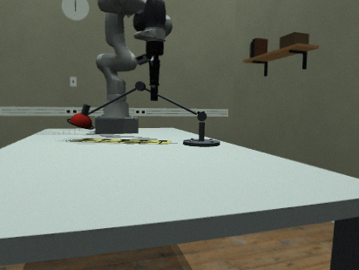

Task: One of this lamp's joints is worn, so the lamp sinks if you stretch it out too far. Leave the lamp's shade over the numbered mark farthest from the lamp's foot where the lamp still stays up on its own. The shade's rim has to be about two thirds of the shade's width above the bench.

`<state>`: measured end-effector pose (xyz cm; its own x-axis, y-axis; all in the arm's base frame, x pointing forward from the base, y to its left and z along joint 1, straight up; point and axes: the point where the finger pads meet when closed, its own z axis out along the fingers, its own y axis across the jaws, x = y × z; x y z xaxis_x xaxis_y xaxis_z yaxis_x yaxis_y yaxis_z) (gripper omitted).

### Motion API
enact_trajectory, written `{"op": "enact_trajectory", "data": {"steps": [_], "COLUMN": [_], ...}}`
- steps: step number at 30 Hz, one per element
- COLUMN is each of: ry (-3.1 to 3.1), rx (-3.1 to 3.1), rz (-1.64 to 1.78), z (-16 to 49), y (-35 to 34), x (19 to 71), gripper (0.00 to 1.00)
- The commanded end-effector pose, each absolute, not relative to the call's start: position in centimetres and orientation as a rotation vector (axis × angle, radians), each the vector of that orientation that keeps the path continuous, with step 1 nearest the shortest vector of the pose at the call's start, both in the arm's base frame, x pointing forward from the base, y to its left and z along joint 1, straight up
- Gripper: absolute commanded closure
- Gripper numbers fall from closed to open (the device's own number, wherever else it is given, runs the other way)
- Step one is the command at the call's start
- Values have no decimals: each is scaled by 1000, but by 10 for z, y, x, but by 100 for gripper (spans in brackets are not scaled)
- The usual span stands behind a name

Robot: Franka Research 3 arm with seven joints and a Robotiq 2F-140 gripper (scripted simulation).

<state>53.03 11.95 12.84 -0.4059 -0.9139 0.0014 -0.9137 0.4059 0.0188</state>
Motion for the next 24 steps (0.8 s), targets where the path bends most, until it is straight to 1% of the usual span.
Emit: {"op": "enact_trajectory", "data": {"steps": [1, 24], "ry": [-2628, -2627], "rx": [1725, 1712], "rz": [-11, -18], "z": [141, 151], "y": [126, 131], "x": [536, 537], "gripper": [90, 90]}}
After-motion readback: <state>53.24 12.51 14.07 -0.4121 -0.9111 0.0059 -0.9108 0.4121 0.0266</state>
